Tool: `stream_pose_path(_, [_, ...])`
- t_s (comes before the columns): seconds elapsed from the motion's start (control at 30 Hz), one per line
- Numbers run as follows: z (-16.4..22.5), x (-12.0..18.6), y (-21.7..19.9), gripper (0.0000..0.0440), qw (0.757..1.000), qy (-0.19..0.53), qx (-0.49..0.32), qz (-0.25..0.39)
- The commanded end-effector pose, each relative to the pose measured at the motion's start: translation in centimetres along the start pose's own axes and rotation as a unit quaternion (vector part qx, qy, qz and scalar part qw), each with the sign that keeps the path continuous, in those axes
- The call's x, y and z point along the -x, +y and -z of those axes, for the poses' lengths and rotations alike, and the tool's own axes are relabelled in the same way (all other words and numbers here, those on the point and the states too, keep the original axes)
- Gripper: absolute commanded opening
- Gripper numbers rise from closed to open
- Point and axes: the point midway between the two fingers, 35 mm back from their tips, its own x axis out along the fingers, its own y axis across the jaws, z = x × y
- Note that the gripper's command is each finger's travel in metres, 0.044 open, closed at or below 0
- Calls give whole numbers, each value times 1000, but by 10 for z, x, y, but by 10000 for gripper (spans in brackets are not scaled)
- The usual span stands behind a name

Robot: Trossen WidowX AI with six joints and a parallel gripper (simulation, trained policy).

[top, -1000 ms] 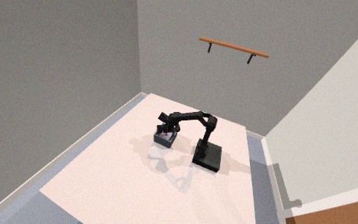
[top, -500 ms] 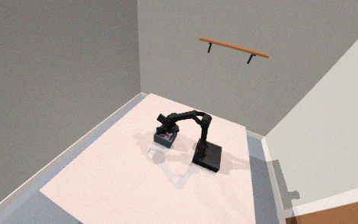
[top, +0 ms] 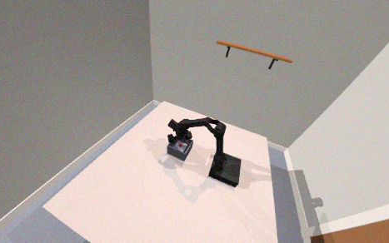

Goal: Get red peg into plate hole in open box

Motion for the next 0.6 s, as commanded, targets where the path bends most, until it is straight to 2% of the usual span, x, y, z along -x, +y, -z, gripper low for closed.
stream_pose_path(0.0, [-25, -1, 9, 440, 999, -31, -5, -11])
stream_pose_path(0.37, [-68, 10, 7, 440, 996, -85, -25, -17])
stream_pose_path(0.57, [-69, 10, 7, 440, 996, -86, -26, -17])
